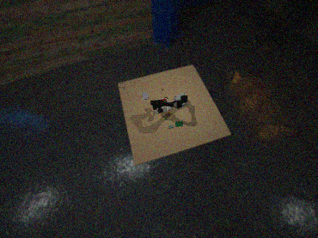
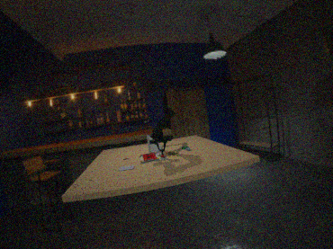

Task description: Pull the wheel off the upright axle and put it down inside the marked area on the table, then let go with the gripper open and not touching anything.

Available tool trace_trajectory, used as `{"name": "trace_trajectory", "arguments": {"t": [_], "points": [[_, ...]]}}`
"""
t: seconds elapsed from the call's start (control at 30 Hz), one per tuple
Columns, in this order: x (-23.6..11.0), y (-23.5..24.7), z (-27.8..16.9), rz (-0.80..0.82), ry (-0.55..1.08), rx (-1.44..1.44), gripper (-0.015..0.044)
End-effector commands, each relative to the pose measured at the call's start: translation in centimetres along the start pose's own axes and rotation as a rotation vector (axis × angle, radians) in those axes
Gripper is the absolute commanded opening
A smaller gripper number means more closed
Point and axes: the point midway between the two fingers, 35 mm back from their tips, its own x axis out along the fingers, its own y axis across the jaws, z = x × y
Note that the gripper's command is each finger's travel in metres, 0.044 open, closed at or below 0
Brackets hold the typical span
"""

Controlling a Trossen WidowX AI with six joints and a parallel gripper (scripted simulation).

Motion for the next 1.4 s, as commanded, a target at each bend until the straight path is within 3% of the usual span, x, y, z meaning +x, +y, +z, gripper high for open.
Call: {"name": "trace_trajectory", "arguments": {"t": [0.0, 0.23, 0.47, 1.37], "points": [[-0.4, -0.1, 0.1, -0.003, -0.005, -0.002, 0.0000], [-1.0, -0.1, 0.1, -0.003, -0.005, -0.002, 0.0000], [-3.8, 0.0, -0.3, -0.004, -0.005, -0.001, 0.0000], [-3.7, 6.7, -4.0, -0.002, -0.002, 0.002, 0.0000]]}}
